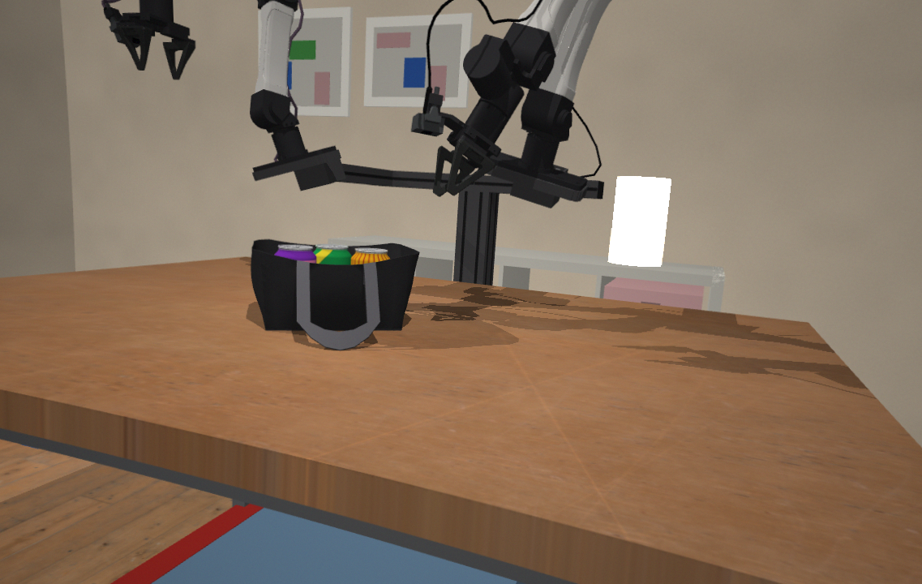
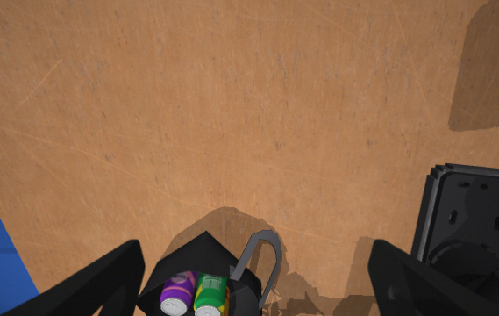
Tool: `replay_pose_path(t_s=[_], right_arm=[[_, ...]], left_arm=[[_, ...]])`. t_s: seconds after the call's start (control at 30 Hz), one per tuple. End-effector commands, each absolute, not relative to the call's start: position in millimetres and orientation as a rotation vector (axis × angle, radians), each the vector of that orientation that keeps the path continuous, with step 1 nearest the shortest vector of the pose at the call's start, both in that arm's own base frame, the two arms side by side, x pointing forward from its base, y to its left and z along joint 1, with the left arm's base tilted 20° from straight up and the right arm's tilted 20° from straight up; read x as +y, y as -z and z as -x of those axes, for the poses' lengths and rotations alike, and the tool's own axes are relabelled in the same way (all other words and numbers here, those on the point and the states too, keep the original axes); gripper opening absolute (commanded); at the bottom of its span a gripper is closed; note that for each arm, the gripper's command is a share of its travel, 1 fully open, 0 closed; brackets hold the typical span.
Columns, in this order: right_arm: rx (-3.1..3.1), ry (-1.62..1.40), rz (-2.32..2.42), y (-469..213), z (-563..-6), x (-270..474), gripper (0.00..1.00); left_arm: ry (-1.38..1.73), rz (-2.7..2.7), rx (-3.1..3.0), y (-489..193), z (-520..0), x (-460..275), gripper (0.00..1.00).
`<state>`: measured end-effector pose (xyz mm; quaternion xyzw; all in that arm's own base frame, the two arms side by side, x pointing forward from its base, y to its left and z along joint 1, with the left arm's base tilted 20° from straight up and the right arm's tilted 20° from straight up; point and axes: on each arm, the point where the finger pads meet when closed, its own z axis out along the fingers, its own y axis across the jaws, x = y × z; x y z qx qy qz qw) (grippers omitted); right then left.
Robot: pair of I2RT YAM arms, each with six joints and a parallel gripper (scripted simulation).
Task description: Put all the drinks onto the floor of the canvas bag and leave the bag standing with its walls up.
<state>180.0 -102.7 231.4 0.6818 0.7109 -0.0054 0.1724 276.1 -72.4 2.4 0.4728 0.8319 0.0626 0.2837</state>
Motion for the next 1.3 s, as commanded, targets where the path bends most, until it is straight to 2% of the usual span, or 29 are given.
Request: replay_pose_path(t_s=[0.0,0.17,0.23,0.4,0.47,0.57,0.6,0.8,1.03,1.27], right_arm=[[1.999,0.006,-1.902,-239.4,-182.7,-104.2,0.86],[1.999,0.006,-1.902,-239.4,-182.7,-104.2,0.86],[1.999,0.006,-1.902,-239.4,-182.7,-104.2,0.86],[1.999,0.006,-1.902,-239.4,-182.7,-104.2,0.86],[1.999,0.006,-1.902,-239.4,-182.7,-104.2,0.86],[1.999,0.006,-1.902,-239.4,-182.7,-104.2,0.86],[2.048,-0.021,-1.856,-229.8,-196.3,-101.5,0.86],[2.032,-0.086,-1.604,-249.4,-226.4,-104.7,0.86],[2.030,-0.135,-1.125,-277.5,-288.4,-97.9,0.86],[1.971,-0.141,-0.784,-305.0,-325.9,-81.0,0.86]], left_arm=[[-0.125,-1.333,2.217,-2.6,-262.5,-66.7,0.86],[-0.150,-1.285,2.216,-10.3,-270.6,-59.8,0.86],[-0.115,-1.340,2.226,-1.0,-255.1,-53.0,0.86],[-0.154,-1.286,2.206,-14.1,-269.1,-44.7,0.86],[-0.131,-1.313,2.226,-3.7,-257.0,-47.7,0.86],[-0.164,-1.289,2.169,-21.9,-277.8,-50.0,0.86],[-0.204,-1.196,2.124,-40.7,-297.1,-46.1,0.86],[-0.212,-1.076,2.165,-49.9,-311.8,-44.2,0.86],[-0.232,-0.728,2.083,-126.6,-355.1,-30.1,0.86],[-0.215,-0.501,1.973,-193.1,-381.2,-22.1,0.86]])
